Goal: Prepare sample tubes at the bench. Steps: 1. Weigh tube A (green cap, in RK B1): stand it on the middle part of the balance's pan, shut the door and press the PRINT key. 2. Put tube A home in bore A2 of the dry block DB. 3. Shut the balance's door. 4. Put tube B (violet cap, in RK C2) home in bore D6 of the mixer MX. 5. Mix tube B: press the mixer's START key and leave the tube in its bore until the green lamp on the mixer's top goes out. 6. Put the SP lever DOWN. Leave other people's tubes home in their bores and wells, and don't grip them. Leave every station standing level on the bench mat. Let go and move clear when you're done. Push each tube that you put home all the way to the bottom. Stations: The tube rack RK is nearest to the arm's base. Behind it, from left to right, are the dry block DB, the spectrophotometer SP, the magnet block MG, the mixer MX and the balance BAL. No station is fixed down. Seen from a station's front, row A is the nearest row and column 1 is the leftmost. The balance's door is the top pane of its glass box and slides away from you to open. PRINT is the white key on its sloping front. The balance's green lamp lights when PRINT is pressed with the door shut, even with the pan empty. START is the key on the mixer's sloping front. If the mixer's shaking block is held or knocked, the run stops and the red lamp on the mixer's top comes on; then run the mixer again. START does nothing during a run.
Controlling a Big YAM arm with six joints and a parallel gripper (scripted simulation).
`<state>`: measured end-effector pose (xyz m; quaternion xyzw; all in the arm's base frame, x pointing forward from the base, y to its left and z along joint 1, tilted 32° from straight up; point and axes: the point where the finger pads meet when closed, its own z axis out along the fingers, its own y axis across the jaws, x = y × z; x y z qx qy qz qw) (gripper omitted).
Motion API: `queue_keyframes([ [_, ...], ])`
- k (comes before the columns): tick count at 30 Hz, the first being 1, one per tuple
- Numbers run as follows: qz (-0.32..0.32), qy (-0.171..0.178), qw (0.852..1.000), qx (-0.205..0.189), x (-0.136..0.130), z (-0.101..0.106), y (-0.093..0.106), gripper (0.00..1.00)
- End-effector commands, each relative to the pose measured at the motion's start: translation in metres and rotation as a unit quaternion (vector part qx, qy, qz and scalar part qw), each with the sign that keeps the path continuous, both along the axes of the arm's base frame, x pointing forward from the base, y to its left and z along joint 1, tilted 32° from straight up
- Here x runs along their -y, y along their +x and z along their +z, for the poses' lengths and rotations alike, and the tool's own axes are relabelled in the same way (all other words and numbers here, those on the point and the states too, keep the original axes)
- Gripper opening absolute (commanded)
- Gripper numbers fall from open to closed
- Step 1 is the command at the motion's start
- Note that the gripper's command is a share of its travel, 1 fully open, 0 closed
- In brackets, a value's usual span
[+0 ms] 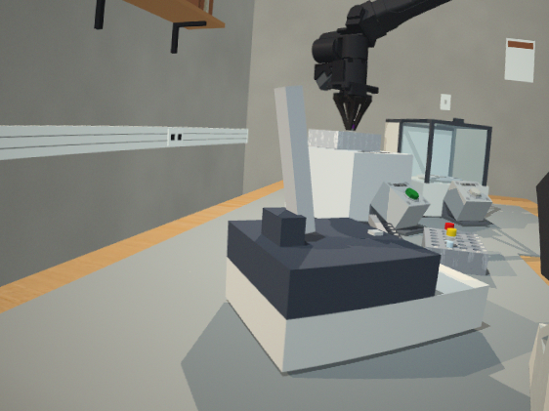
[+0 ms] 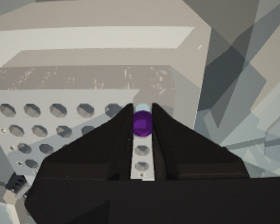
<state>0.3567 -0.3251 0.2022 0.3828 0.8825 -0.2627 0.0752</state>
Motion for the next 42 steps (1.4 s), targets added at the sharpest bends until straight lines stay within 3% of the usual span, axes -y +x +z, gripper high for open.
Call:
queue_keyframes([
  [1,0.000,-0.010,1.000,0.014,0.004,0.012,0.007,0.09],
  [26,0.000,-0.010,1.000,0.015,0.004,0.012,0.007,0.09],
  [27,-0.004,-0.005,1.000,0.006,0.006,-0.001,-0.001,0.09],
  [29,-0.004,-0.003,1.000,0.002,0.008,-0.005,-0.002,0.09],
  [32,0.000,-0.010,1.000,0.014,0.005,0.010,0.007,0.09],
  [42,0.000,-0.010,1.000,0.014,0.005,0.010,0.007,0.09],
])
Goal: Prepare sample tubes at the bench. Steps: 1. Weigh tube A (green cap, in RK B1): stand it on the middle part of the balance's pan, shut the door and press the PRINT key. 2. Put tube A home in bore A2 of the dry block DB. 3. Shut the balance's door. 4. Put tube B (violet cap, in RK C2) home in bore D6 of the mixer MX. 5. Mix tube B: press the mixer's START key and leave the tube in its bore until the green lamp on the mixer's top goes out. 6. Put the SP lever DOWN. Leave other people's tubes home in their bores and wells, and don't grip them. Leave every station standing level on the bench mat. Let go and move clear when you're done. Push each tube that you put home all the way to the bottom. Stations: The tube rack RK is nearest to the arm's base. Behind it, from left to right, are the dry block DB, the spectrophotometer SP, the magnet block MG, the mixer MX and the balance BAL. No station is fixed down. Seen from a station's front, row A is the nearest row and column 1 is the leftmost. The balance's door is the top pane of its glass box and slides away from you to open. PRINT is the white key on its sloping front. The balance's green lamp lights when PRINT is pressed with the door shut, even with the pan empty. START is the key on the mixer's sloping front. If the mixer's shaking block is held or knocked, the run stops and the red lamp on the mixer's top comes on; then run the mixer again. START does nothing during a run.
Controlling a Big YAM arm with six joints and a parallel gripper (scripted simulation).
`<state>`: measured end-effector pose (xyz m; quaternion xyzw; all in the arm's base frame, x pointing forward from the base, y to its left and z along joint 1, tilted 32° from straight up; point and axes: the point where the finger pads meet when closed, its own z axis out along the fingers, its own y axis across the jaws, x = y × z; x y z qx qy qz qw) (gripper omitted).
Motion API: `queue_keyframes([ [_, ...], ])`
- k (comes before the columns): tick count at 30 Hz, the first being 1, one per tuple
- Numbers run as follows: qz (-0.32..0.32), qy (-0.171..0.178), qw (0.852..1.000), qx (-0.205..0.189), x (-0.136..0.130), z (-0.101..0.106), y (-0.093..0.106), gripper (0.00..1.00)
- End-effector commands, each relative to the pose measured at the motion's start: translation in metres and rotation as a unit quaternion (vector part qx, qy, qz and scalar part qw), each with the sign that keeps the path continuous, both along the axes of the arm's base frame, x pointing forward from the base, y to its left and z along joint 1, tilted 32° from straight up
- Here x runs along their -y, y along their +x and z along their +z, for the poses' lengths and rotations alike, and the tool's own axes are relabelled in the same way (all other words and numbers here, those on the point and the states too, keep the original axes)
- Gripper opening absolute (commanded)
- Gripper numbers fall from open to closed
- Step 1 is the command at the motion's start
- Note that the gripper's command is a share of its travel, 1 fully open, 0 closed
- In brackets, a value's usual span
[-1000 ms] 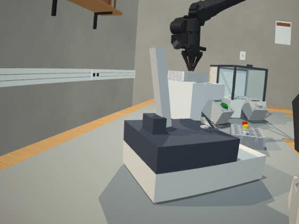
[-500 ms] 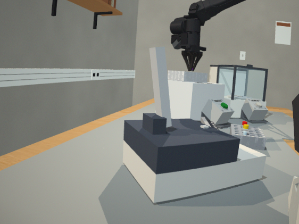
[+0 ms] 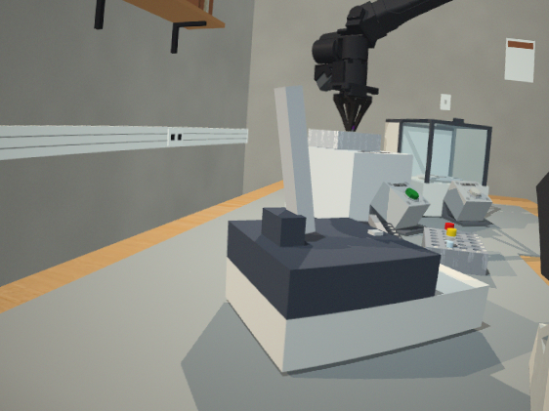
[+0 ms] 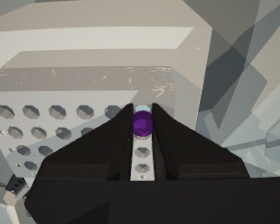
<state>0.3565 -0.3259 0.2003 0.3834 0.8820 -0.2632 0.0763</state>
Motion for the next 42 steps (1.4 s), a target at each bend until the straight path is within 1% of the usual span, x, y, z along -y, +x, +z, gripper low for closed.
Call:
queue_keyframes([
  [1,0.001,-0.009,1.000,0.013,0.0042,0.0121,0.0071,0.09],
  [34,0.001,-0.009,1.000,0.013,0.0041,0.0121,0.0071,0.09],
  [35,-0.002,-0.006,1.000,0.008,0.0077,0.0030,0.0037,0.09],
  [36,0.001,-0.009,1.000,0.013,0.0041,0.0120,0.0071,0.09],
  [42,0.001,-0.009,1.000,0.013,0.0041,0.0120,0.0071,0.09],
])
